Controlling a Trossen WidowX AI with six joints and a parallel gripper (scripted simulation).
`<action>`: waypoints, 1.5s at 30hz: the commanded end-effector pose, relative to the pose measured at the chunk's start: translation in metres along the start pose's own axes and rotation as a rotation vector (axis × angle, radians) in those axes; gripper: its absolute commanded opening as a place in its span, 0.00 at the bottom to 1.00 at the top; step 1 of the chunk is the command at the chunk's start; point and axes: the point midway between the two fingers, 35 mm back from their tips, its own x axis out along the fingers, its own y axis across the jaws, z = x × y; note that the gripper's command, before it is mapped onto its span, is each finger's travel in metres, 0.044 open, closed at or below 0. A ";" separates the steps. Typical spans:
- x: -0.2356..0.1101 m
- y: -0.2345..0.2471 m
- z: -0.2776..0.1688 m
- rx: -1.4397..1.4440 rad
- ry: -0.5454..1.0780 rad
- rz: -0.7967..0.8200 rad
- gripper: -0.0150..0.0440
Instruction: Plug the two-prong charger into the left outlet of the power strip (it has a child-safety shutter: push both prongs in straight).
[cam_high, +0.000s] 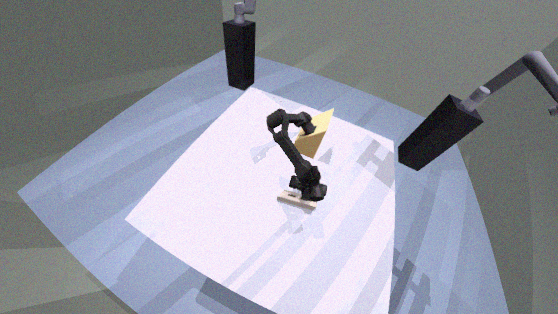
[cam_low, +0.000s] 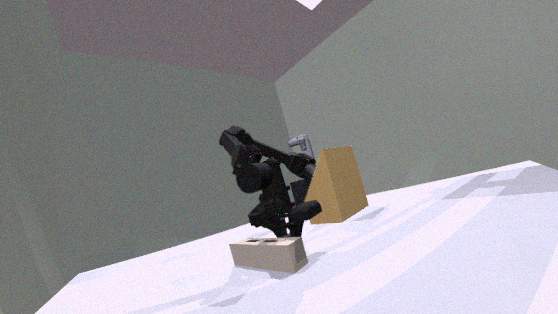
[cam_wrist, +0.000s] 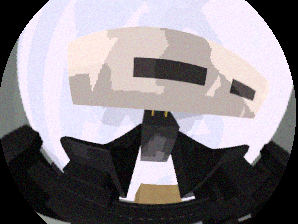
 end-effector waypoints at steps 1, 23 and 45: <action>0.000 -0.001 0.002 -0.006 -0.002 -0.006 0.25; -0.001 -0.001 0.007 -0.006 -0.002 -0.006 0.25; -0.001 -0.001 0.012 -0.005 -0.002 -0.006 0.25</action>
